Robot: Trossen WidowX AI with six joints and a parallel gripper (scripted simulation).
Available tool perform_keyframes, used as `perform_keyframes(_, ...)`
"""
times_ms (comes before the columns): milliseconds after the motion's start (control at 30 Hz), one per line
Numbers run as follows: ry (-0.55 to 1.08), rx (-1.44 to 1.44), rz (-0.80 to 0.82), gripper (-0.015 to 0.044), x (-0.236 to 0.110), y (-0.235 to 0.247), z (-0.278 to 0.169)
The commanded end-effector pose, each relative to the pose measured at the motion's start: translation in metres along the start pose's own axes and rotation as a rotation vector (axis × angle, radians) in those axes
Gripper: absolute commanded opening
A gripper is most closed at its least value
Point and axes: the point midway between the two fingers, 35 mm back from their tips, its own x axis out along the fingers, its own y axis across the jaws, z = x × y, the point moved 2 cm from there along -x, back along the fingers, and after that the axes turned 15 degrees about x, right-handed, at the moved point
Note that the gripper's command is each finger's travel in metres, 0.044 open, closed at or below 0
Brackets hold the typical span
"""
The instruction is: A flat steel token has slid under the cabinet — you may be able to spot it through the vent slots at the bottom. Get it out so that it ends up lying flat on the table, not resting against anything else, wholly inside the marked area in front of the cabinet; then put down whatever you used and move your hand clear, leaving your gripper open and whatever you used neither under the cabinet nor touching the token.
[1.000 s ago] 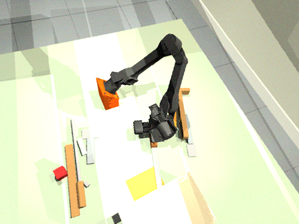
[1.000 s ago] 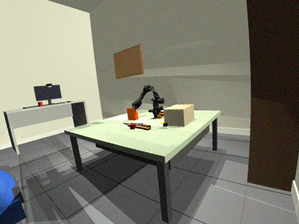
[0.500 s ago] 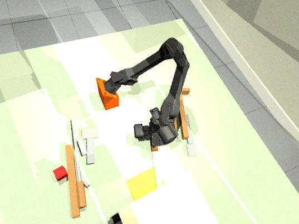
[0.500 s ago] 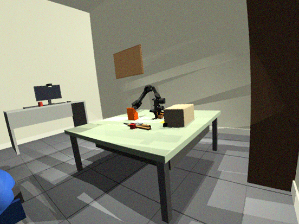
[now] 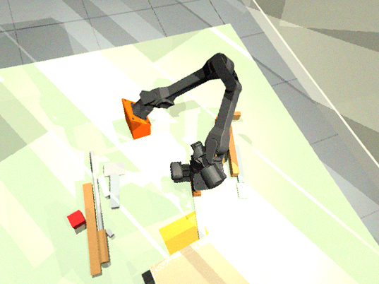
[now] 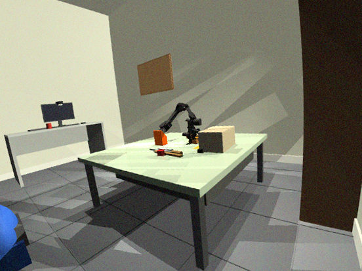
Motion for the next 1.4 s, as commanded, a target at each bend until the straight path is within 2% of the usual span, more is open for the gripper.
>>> perform_keyframes(0,0.0,-0.003,0.001,0.0,0.0,0.002,0.006)
perform_keyframes(1367,-0.002,-0.005,0.002,0.0,-0.001,0.015,0.05)
